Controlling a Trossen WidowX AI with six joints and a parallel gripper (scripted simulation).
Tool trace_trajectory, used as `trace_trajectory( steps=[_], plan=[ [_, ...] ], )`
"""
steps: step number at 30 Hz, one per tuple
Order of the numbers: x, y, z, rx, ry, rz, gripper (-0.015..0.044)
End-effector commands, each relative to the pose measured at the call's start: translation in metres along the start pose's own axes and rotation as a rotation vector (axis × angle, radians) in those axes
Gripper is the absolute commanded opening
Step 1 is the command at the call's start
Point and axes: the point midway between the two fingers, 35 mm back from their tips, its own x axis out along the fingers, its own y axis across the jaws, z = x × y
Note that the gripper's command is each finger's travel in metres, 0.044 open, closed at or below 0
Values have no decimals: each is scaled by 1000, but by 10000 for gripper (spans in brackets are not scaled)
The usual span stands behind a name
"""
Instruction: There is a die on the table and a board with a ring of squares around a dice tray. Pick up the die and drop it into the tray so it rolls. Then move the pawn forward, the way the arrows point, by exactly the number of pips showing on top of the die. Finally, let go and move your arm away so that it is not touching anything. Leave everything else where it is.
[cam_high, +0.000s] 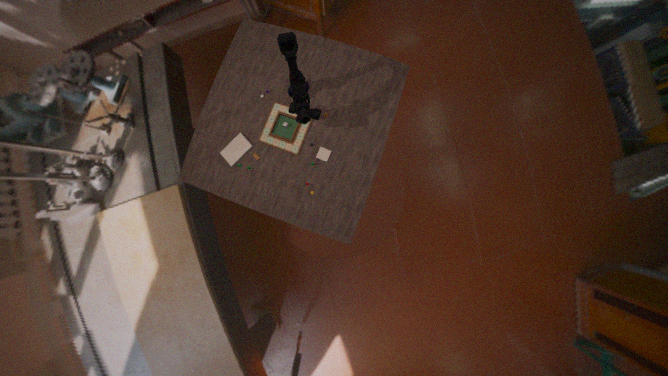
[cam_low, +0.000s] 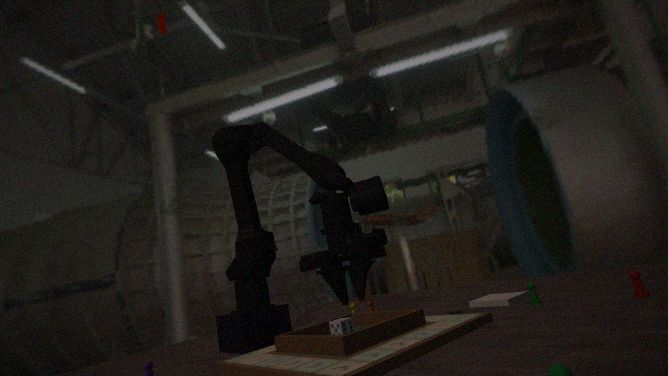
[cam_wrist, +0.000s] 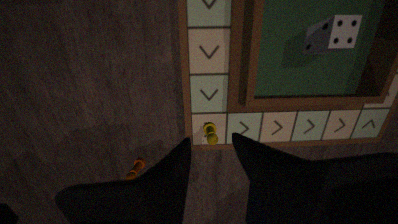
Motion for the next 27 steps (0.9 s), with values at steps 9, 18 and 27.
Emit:
trace_trajectory(
  steps=[9, 18, 27],
  plan=[
    [20, -1, -3, 4, 6, -2, 200],
    [25, -2, -3, 4, 6, -2, 95],
    [25, -2, -3, 4, 6, -2, 15]
  ],
)
